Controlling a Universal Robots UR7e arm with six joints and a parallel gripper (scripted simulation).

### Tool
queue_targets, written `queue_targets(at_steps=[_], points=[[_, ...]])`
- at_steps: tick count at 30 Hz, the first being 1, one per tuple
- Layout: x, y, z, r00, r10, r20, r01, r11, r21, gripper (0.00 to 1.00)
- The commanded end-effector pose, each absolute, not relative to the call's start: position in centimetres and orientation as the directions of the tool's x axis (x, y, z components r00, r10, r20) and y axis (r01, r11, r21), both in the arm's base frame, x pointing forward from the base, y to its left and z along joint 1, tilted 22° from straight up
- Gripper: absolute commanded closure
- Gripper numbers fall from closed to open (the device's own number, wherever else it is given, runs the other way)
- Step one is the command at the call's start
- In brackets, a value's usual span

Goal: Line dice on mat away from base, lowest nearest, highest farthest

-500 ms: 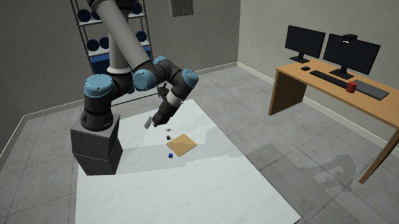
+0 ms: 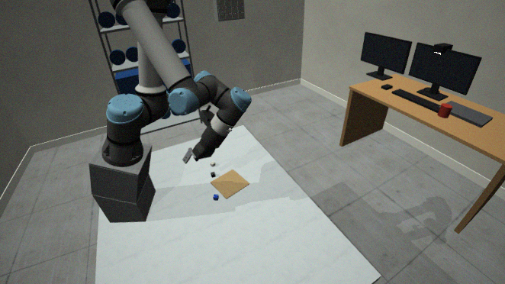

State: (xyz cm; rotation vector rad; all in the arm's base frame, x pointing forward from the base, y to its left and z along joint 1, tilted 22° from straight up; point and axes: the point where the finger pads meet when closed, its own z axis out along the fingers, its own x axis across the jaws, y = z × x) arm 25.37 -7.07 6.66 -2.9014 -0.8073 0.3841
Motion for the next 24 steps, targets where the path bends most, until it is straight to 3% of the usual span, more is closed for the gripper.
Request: queue_targets(at_steps=[1, 24], points=[[25.4, -7.1, 6.7, 0.827, 0.52, -0.213, 0.494, -0.853, -0.167, 0.0], [29.2, -7.9, 2.1, 0.798, 0.599, -0.056, 0.597, -0.8, -0.05, 0.0]])
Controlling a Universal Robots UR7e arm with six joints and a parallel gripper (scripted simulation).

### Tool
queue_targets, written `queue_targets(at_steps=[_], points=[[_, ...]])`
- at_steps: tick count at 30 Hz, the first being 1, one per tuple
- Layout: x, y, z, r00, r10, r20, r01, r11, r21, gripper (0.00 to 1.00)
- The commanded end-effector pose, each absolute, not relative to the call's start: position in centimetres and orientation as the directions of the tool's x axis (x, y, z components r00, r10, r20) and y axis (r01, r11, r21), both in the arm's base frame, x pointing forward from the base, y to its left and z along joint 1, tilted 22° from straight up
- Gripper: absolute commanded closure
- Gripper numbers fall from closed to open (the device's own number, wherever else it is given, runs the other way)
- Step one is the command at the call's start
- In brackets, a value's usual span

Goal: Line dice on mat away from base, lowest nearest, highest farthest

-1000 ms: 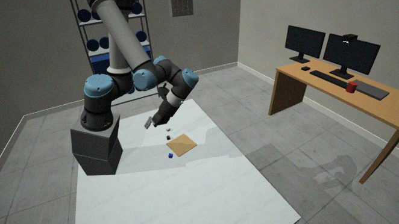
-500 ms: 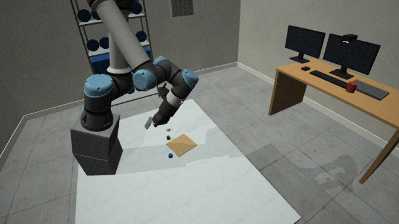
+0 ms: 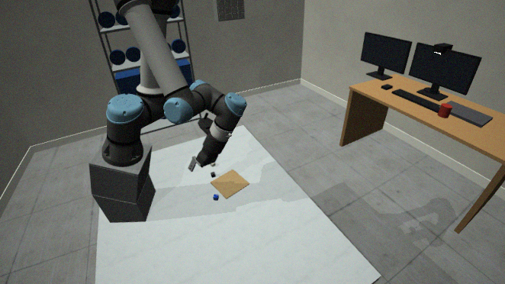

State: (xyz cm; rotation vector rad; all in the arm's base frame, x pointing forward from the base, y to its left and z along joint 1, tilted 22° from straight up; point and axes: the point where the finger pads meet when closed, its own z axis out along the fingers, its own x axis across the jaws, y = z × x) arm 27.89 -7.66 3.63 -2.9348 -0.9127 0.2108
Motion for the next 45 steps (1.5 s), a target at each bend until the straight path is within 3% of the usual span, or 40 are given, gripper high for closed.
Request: queue_targets(at_steps=[1, 10, 23, 45], points=[[29.6, -8.0, 1.7, 0.792, 0.609, -0.041, 0.608, -0.793, -0.034, 0.0], [32.7, -8.2, -1.1, 0.703, 0.706, 0.082, 0.694, -0.707, 0.136, 0.0], [34.6, -7.8, -1.7, 0.59, 0.795, 0.14, 0.737, -0.602, 0.307, 0.0], [34.9, -7.7, -1.6, 0.566, 0.812, 0.145, 0.742, -0.578, 0.341, 0.0]])
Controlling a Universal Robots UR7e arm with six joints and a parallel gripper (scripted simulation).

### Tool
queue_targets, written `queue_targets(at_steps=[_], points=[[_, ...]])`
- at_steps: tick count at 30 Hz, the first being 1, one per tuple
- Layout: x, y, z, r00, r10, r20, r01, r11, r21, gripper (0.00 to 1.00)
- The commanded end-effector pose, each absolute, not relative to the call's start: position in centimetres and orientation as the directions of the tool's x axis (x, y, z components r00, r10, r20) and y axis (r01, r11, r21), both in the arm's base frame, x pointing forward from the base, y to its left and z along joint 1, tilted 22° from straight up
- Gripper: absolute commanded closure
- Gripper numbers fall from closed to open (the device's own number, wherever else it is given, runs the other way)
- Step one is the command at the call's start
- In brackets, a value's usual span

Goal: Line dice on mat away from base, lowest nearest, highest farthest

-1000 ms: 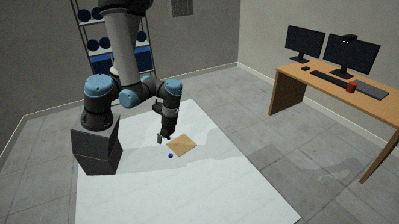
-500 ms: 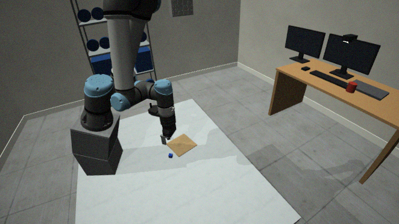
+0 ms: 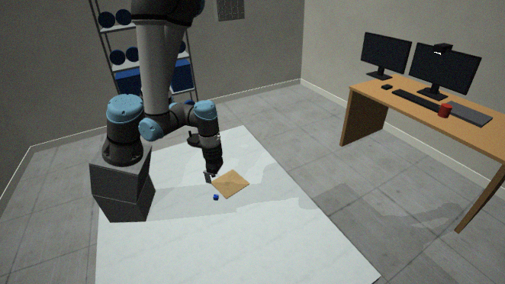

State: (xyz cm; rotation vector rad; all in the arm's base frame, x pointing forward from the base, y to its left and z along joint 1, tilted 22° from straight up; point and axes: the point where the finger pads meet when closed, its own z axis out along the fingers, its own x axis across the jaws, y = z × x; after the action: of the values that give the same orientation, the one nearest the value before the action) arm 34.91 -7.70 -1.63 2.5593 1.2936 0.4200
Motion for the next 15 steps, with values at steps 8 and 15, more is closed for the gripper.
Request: queue_targets(at_steps=[8, 15], points=[[34.95, -7.72, -1.66, 0.566, 0.812, 0.145, 0.742, -0.578, 0.341, 0.0], [35.09, -7.75, -2.0, 0.566, 0.812, 0.145, 0.741, -0.578, 0.342, 0.0]])
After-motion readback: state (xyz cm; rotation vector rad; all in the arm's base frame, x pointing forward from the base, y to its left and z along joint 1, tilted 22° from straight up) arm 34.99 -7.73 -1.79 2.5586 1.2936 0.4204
